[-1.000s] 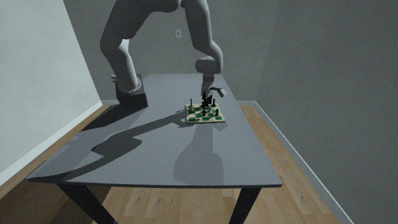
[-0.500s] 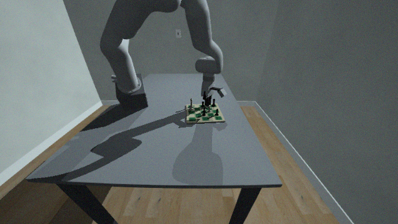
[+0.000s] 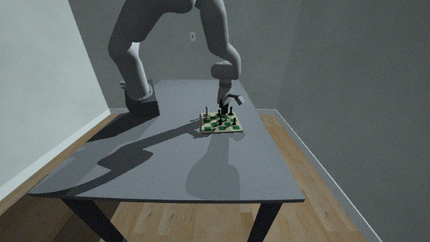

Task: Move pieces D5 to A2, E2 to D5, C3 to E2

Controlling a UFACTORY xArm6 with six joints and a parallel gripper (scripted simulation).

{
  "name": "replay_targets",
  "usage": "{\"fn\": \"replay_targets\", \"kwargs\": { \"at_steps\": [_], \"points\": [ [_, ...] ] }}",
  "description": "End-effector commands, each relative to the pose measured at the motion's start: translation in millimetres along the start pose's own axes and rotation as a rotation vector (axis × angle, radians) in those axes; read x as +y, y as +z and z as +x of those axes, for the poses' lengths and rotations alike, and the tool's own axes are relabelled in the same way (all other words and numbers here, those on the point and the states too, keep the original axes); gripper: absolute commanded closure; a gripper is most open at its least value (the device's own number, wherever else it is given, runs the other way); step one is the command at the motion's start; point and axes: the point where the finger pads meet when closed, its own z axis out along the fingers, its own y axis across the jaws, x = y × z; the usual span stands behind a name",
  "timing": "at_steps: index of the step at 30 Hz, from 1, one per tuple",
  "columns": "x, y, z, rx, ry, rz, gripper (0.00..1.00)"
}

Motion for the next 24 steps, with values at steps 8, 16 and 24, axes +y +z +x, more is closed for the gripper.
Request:
{"fn": "replay_targets", "kwargs": {
  "at_steps": [8,16,24],
  "points": [
    [-1.0,-1.1,1.0,0.002,0.001,0.003,1.00],
    [-1.0,-15.7,1.0,0.002,0.001,0.003,1.00],
    [-0.9,-57.7,0.9,0.002,0.001,0.003,1.00]
  ]
}}
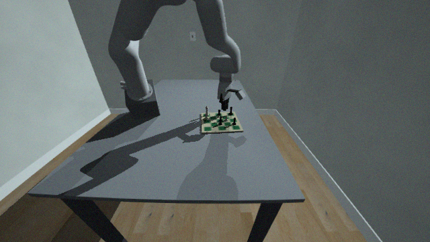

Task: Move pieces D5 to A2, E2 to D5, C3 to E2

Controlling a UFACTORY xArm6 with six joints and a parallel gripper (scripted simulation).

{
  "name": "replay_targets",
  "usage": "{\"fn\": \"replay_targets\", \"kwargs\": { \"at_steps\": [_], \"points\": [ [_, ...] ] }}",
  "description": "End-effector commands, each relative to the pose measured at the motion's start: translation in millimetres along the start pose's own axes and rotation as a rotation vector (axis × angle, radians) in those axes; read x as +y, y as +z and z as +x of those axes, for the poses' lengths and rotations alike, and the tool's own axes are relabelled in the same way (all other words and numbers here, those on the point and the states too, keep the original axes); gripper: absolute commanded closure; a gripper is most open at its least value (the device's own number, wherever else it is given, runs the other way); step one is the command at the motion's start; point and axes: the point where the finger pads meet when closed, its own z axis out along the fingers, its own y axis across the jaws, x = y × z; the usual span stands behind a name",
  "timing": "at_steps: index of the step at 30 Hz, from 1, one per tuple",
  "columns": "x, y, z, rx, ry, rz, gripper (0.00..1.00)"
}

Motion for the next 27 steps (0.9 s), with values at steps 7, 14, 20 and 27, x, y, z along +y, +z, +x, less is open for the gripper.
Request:
{"fn": "replay_targets", "kwargs": {
  "at_steps": [7,14,20,27],
  "points": [
    [-0.1,-67.3,0.8,0.001,0.000,0.001,1.00],
    [-0.1,-71.1,0.8,0.001,0.000,0.001,1.00],
    [1.0,-71.1,1.0,0.001,0.001,0.001,1.00],
    [69.2,-72.8,5.7,0.001,0.048,0.002,1.00]
  ]
}}
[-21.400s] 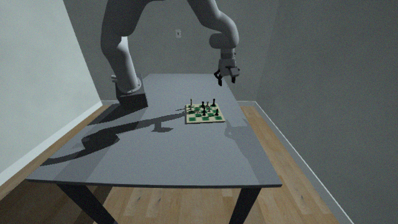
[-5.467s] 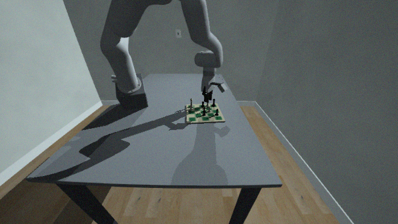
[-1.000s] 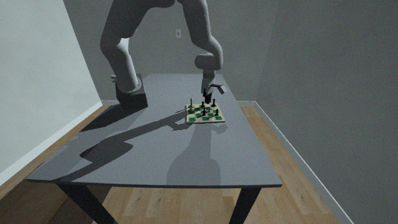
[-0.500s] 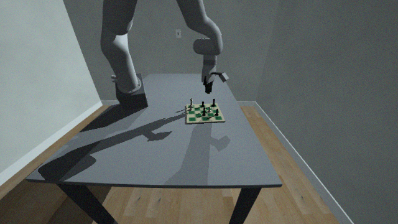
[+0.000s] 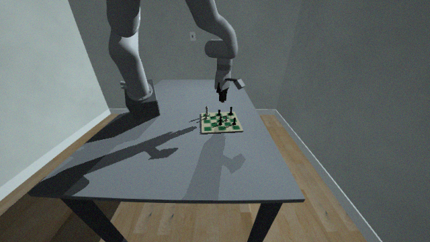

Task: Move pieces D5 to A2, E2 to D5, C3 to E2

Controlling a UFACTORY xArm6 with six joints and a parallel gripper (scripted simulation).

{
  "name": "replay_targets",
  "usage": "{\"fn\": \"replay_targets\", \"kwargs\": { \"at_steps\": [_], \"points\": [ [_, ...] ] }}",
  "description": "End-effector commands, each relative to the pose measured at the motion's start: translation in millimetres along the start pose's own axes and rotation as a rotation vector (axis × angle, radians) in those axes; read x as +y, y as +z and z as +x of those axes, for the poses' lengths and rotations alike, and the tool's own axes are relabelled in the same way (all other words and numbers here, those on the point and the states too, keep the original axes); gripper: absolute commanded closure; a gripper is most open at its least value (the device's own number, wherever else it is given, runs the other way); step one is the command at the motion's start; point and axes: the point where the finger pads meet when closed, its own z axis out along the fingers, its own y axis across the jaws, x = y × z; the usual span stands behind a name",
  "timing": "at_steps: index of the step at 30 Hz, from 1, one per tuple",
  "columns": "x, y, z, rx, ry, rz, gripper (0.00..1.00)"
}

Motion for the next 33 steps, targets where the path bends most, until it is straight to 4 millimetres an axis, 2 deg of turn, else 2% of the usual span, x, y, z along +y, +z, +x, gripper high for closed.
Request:
{"fn": "replay_targets", "kwargs": {
  "at_steps": [1,4,5,7,8,9,10,12,27,33],
  "points": [
    [62.4,-4.1,1.9,0.004,0.043,0.012,1.00],
    [62.4,-4.1,1.9,0.004,0.043,0.012,1.00],
    [87.3,-3.5,-2.7,0.004,0.061,0.012,1.00],
    [87.3,-3.5,-2.7,0.004,0.061,0.012,1.00],
    [106.6,-2.8,-8.2,0.004,0.075,0.012,1.00],
    [106.6,-2.8,-8.2,0.004,0.075,0.012,1.00],
    [118.9,-2.2,-12.5,0.004,0.084,0.011,1.00],
    [124.3,-1.8,-14.7,0.004,0.088,0.011,1.00],
    [125.3,-1.3,-15.1,0.004,0.089,0.011,1.00],
    [125.2,8.7,-15.0,0.004,0.089,0.011,1.00]
  ]
}}
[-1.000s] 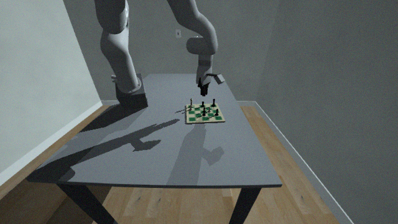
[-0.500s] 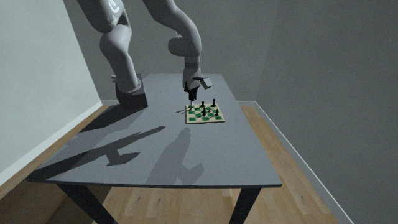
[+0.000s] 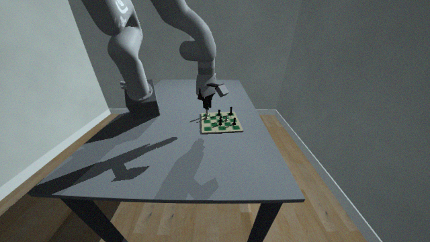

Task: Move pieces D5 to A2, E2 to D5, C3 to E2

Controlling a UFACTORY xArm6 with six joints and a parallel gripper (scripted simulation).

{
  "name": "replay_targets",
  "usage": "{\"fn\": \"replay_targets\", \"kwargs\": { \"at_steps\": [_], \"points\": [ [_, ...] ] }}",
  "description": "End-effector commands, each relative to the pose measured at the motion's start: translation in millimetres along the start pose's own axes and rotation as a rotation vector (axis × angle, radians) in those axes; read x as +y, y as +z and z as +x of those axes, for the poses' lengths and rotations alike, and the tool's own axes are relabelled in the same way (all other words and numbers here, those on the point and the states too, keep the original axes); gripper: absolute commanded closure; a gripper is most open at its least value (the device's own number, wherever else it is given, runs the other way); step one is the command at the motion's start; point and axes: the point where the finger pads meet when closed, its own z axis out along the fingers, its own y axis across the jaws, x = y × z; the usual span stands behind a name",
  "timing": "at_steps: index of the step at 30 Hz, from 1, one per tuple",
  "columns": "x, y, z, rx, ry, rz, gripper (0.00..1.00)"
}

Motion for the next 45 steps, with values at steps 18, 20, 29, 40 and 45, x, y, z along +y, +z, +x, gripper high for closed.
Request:
{"fn": "replay_targets", "kwargs": {
  "at_steps": [18,20,29,40,45],
  "points": [
    [-0.4,75.4,1.0,0.001,0.001,0.002,1.00],
    [-0.4,81.9,1.0,0.001,0.001,0.002,1.00],
    [-0.4,92.1,1.0,0.001,0.001,0.002,1.00],
    [-0.4,92.2,1.0,0.001,0.001,0.002,1.00],
    [-0.4,92.2,1.0,0.001,0.001,0.002,1.00]
  ]
}}
